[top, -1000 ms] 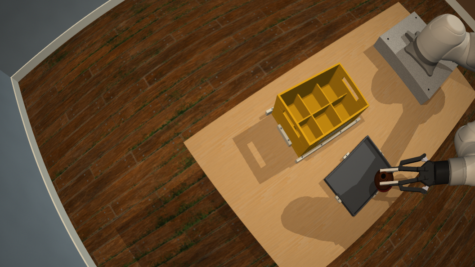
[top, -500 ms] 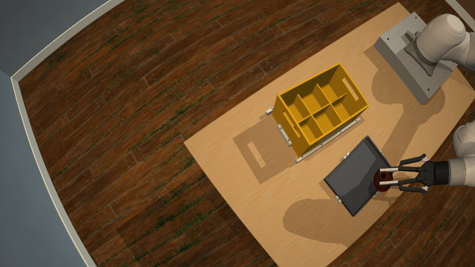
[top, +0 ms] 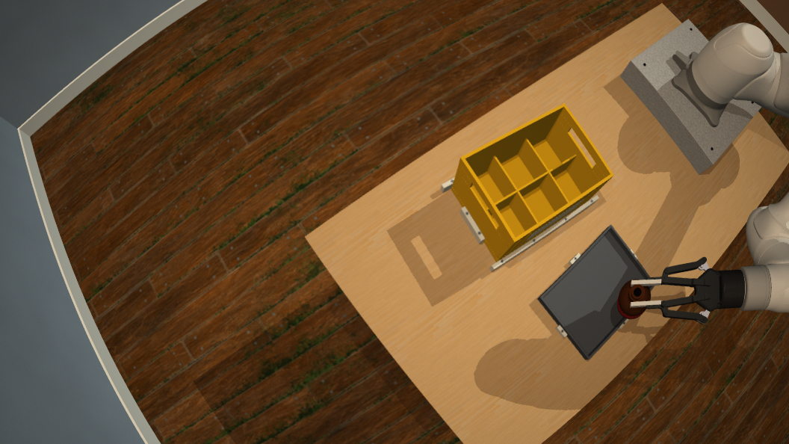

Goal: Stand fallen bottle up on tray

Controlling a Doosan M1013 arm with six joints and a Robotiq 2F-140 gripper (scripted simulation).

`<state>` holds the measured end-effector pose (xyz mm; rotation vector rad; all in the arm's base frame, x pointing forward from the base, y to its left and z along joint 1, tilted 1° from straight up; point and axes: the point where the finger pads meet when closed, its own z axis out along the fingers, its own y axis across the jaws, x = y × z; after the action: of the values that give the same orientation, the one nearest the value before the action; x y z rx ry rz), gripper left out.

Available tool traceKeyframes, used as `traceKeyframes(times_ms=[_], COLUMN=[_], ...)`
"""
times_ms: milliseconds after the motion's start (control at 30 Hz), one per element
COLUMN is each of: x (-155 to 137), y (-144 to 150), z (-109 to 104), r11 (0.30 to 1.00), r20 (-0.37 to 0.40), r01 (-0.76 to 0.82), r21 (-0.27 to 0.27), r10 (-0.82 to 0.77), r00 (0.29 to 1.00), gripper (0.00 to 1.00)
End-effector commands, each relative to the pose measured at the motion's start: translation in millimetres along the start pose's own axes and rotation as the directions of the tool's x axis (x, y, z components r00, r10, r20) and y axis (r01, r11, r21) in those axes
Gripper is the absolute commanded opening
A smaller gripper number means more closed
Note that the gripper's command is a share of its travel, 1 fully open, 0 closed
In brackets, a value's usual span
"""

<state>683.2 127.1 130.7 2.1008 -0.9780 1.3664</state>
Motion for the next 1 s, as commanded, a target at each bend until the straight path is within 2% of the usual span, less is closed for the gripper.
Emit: traceKeyframes(times_ms=[0,367,967], x=[-3.2,-3.5,-3.6], y=[0.9,0.0,0.0], z=[-2.3,-3.1,-3.2], r11=[1.000,1.000,1.000], r20=[-0.032,-0.062,-0.064], r01=[0.003,0.002,0.002], r21=[0.004,0.007,0.008], r10=[-0.003,-0.001,-0.001], r00=[0.999,0.998,0.998], gripper=[0.10,0.10,0.10])
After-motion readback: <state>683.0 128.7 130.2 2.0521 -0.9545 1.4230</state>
